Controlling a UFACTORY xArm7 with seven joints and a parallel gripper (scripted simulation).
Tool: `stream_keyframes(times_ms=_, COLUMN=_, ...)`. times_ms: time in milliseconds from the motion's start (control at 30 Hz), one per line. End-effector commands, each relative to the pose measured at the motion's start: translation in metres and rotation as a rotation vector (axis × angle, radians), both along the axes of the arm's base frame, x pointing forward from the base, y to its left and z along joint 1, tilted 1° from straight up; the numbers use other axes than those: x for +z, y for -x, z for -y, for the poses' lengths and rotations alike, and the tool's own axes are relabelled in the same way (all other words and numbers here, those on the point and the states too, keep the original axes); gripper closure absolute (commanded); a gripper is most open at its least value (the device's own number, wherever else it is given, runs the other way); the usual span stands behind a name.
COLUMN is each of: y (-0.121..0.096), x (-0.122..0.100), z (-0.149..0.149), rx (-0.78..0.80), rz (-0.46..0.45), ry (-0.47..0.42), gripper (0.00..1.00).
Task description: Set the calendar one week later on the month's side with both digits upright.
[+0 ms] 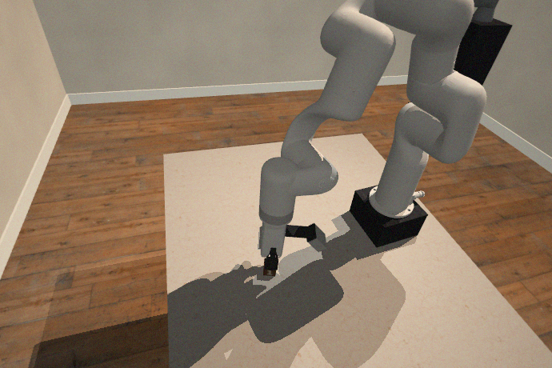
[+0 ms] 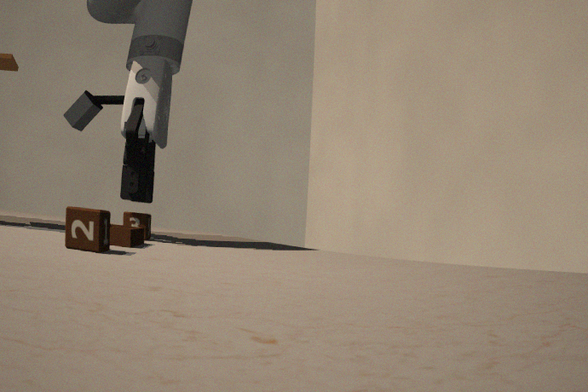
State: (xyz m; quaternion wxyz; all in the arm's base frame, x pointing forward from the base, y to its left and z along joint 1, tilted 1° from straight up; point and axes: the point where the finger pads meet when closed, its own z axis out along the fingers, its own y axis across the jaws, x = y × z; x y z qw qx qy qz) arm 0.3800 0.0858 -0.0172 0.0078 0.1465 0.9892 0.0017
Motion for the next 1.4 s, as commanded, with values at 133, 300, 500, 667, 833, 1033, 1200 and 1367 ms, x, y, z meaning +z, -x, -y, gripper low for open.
stream_keyframes(times_ms=133, y=-0.0018, x=-0.0047, z=-0.0004, rx=0.000, rz=0.004, ry=-0.001, gripper=0.51)
stream_keyframes(times_ms=300, y=-0.0019, x=-0.0062, z=-0.0004, rx=0.000, rz=0.004, ry=-0.001, gripper=0.51)
stream_keyframes(times_ms=500, y=-0.0019, x=-0.0065, z=-0.0004, rx=0.000, rz=0.004, ry=-0.001, gripper=0.51)
stream_keyframes(times_ms=667, y=-0.0019, x=-0.0065, z=-0.0004, rx=0.000, rz=0.004, ry=-0.001, gripper=0.51)
stream_keyframes(times_ms=833, y=-0.0019, x=-0.0065, z=-0.0004, rx=0.000, rz=0.004, ry=-0.001, gripper=0.51)
stream_keyframes(times_ms=1033, y=-0.0019, x=-0.0065, z=-0.0004, rx=0.000, rz=0.004, ry=-0.001, gripper=0.51)
stream_keyframes(times_ms=1200, y=-0.0019, x=-0.0065, z=-0.0004, rx=0.000, rz=0.004, ry=-0.001, gripper=0.51)
stream_keyframes(times_ms=1367, y=-0.0019, x=-0.0065, z=-0.0004, rx=0.000, rz=0.004, ry=-0.001, gripper=0.51)
